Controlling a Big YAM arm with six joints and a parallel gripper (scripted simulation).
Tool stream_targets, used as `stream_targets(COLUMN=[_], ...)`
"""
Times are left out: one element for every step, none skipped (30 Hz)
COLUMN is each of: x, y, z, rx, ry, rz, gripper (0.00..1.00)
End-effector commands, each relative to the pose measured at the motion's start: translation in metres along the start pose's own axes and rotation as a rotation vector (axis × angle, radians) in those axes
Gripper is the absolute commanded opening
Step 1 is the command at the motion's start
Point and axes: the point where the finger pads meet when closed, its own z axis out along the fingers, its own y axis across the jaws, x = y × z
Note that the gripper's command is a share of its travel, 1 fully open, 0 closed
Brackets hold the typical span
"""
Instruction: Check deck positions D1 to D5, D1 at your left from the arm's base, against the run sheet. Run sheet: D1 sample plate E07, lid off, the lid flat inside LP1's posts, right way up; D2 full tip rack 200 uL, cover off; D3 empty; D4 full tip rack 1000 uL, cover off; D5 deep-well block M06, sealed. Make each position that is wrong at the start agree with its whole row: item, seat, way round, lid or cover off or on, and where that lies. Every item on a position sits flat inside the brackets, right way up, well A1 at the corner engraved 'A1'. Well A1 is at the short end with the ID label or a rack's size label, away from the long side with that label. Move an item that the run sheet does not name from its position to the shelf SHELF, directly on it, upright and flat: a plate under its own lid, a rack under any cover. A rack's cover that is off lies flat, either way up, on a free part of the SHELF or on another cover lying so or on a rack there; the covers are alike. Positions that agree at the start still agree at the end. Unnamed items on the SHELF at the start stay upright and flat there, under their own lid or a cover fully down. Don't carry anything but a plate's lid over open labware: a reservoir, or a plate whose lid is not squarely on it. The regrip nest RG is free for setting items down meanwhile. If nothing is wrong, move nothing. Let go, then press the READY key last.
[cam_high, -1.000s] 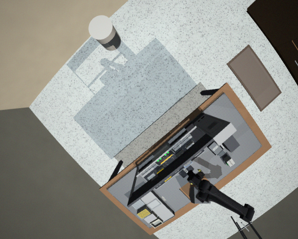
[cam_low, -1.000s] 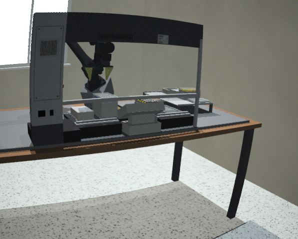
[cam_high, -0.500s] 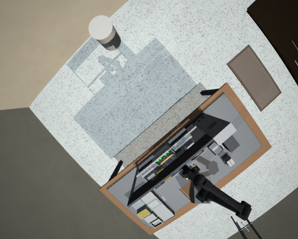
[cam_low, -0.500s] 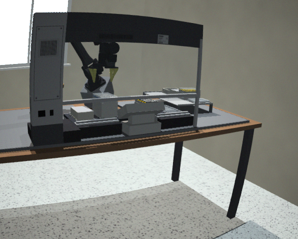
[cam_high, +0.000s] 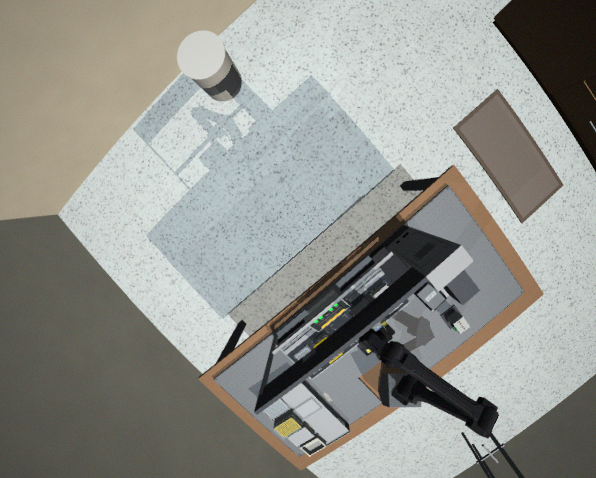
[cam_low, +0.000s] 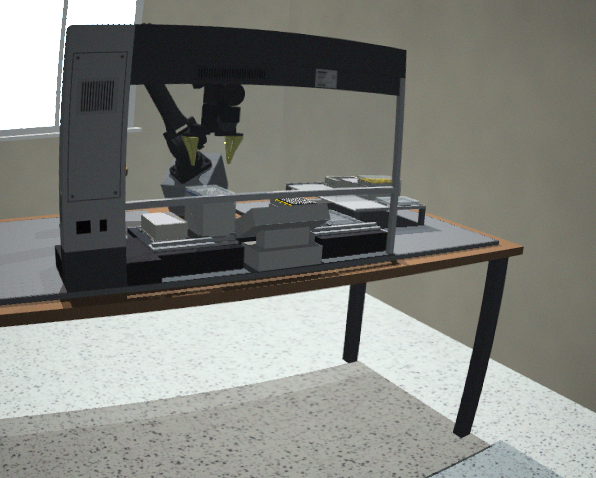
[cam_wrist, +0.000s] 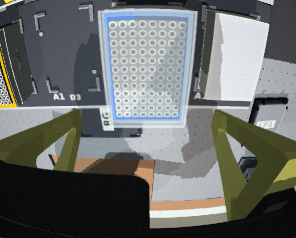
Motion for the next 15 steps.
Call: stream_targets(x=[-0.0234, -0.0234, -0.0232, -0.0230, -0.0229, -0.0229, -0.0229, -0.0229, -0.0229, -0.0229, -0.0229, -0.0229, -0.0229, -0.0229, -0.0229], y=[-0.0084, -0.0084, -0.0097, -0.0107, -0.0112, -0.0112, -0.0112, -0.0112, -0.0112, -0.0112, -0.0112, -0.0112, -0.0112, -0.0112, -0.0112], z=[-0.0175, -0.0175, -0.0197, -0.0217, -0.0226, -0.0226, -0.0226, -0.0226, -0.0226, -0.0226, -0.0226, -0.0226, -0.0226, -0.0226, -0.0226], rx=[-0.004, -0.004, -0.005, -0.005, -0.005, -0.005, -0.005, -0.005, -0.005, -0.005, -0.005, -0.005, -0.005, -0.005, -0.005], ry=[-0.048, -0.048, -0.054, -0.060, -0.062, -0.062, -0.062, -0.062, -0.062, -0.062, -0.062, -0.062, -0.062, -0.062, -0.062], rz=[0.022, 0.022, 0.026, 0.029, 0.030, 0.030, 0.030, 0.030, 0.030, 0.030, 0.030, 0.030, 0.030, 0.030, 0.030], gripper=[1.00, 1.00, 1.00, 1.00, 1.00, 1.00, 1.00, 1.00, 1.00, 1.00, 1.00, 1.00, 1.00, 1.00, 1.00])
